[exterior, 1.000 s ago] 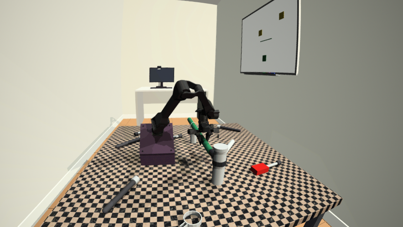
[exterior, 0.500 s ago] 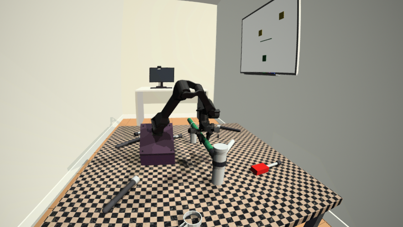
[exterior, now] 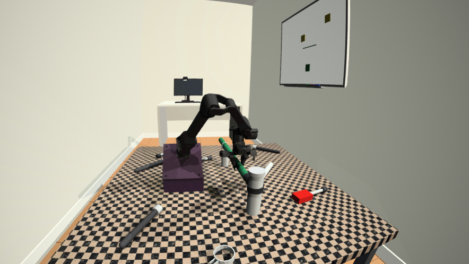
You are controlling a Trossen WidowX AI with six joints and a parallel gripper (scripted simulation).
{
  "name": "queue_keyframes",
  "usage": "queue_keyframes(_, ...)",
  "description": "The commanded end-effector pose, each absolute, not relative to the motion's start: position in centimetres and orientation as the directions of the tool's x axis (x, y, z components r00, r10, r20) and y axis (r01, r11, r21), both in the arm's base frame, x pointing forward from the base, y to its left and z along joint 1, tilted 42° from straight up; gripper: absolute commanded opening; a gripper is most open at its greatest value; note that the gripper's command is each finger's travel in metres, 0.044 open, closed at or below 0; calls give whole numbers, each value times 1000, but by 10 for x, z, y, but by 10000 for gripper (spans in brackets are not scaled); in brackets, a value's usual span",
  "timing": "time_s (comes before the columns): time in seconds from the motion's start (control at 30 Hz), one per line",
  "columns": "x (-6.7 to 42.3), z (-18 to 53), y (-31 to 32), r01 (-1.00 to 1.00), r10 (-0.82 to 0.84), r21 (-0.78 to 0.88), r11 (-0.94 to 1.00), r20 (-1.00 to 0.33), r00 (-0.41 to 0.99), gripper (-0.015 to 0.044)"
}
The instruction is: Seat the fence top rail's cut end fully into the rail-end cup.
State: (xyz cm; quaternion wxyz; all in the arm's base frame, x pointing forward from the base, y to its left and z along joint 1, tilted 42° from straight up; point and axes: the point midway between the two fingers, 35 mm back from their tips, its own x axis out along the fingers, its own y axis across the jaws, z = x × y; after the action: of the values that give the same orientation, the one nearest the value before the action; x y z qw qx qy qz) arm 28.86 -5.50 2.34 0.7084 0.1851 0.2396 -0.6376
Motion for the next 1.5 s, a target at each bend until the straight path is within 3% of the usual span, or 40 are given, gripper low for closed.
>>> queue_keyframes(0.0, 290, 31, -59, 991, -819, -37, 127, -568, 84, 0)
queue_keyframes(1.47, 289, 25, -57, 992, -808, -41, 119, -584, 73, 0)
